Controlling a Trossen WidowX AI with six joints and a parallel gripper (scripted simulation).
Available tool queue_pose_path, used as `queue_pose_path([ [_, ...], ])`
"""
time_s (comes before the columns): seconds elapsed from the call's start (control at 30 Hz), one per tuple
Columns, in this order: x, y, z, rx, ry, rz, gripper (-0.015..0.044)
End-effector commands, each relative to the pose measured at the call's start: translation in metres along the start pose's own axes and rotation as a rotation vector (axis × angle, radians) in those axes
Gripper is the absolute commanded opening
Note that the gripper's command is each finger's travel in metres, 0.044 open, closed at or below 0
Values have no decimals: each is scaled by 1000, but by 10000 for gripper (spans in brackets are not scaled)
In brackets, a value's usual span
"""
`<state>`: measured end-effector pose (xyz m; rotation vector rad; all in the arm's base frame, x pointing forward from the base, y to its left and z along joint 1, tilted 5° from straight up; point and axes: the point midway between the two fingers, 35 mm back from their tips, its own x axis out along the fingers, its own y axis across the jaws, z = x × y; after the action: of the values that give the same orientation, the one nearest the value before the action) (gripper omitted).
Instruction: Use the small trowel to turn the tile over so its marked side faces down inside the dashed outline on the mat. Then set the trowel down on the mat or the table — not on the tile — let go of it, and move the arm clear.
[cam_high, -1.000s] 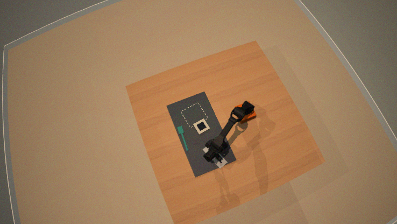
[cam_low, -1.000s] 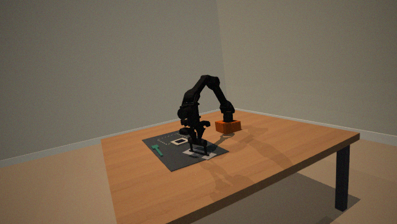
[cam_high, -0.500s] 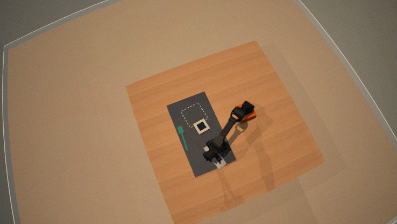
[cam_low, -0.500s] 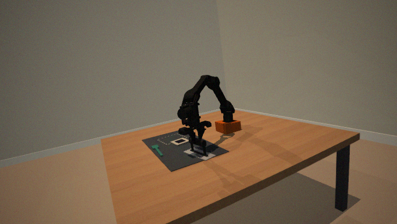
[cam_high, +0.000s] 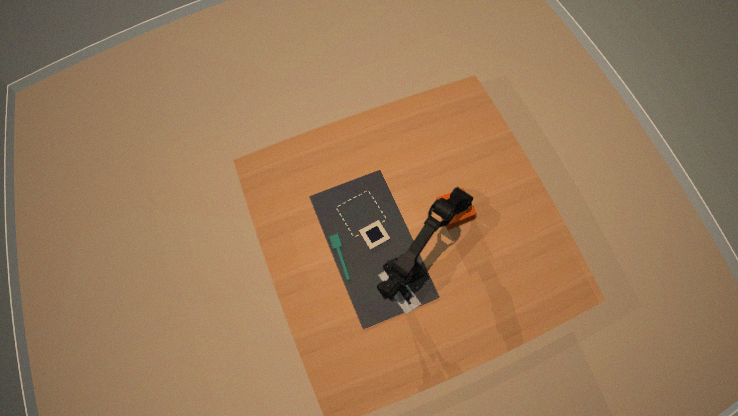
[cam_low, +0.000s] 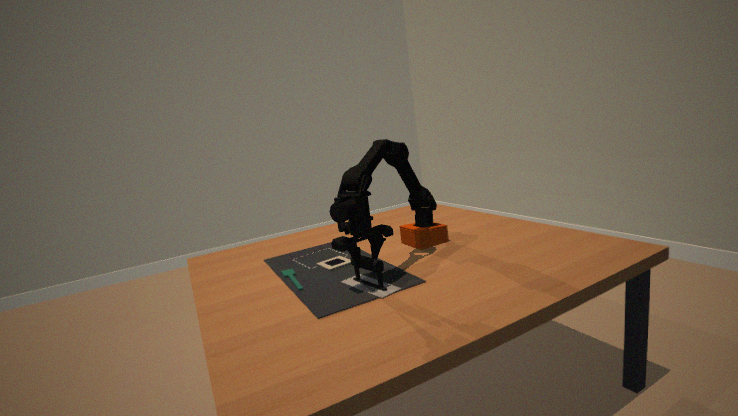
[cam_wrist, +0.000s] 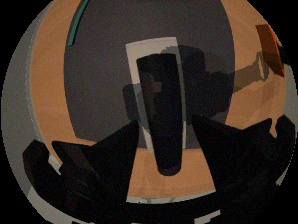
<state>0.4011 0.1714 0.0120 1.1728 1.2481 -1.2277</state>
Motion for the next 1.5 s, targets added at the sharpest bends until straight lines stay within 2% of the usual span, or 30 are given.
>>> queue_pose_path([
  [0.0, 1, -1, 0, 7, 0, -5, 270],
  [0.2, -1, -1, 0, 8, 0, -5, 270],
  [0.3, -34, -3, 1, 23, 0, -5, 270],
  [0.37, -44, -4, 1, 27, 0, -6, 270],
  [0.57, -44, -4, 1, 27, 0, -6, 270],
  [0.6, -44, -2, 1, 18, 2, 5, 296],
  [0.83, -55, -2, 1, 5, 3, 9, 300],
  [1.47, -43, 6, -2, -586, -36, 175, 300],
])
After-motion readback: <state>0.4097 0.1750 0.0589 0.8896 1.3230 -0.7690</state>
